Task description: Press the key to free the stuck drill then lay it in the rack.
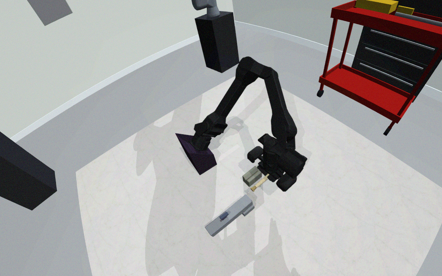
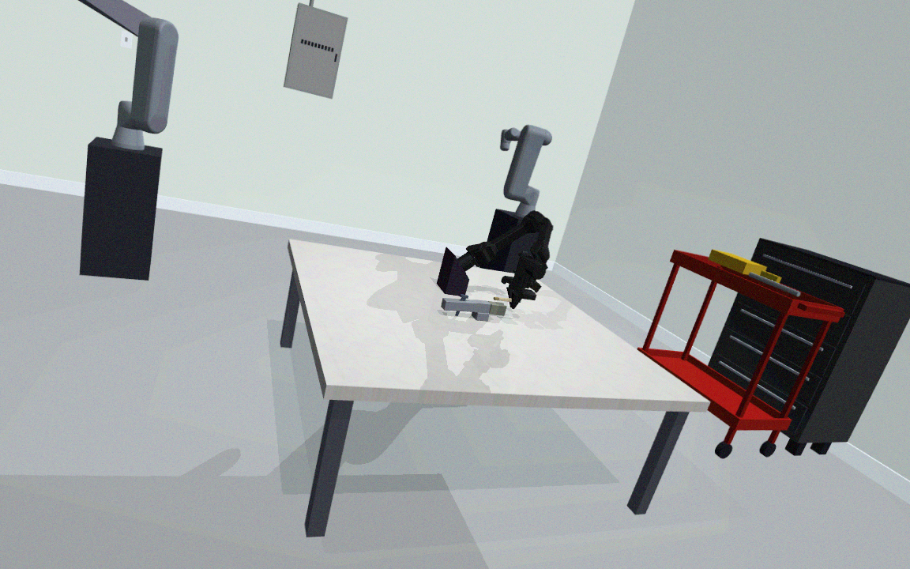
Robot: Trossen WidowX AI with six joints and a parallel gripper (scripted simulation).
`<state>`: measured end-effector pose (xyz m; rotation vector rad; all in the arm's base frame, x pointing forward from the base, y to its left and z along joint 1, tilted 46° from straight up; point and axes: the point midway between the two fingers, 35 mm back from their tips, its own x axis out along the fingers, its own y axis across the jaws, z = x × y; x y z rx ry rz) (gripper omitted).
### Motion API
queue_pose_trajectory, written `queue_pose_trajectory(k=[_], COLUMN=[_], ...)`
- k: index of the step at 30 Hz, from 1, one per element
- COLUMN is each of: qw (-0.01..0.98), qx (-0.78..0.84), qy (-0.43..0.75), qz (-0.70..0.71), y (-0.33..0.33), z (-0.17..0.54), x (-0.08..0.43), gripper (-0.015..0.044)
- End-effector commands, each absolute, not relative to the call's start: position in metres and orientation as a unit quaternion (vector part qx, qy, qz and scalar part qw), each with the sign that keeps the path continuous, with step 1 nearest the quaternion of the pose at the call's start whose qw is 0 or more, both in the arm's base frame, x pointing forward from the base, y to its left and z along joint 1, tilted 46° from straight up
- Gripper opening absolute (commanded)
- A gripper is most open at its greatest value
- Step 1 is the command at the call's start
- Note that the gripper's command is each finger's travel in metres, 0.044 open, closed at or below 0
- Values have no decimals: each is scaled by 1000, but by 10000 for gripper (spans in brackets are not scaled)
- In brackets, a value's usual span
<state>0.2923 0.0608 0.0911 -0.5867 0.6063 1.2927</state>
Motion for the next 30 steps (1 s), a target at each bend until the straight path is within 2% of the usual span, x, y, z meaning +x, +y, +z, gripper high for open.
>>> queue_pose_trajectory(k=[1, 30], qw=[717, 717], qx=[-267, -267], qy=[270, 270], qz=[584, 584], y=[59, 51], z=[94, 99], x=[293, 293], gripper=[0, 0])
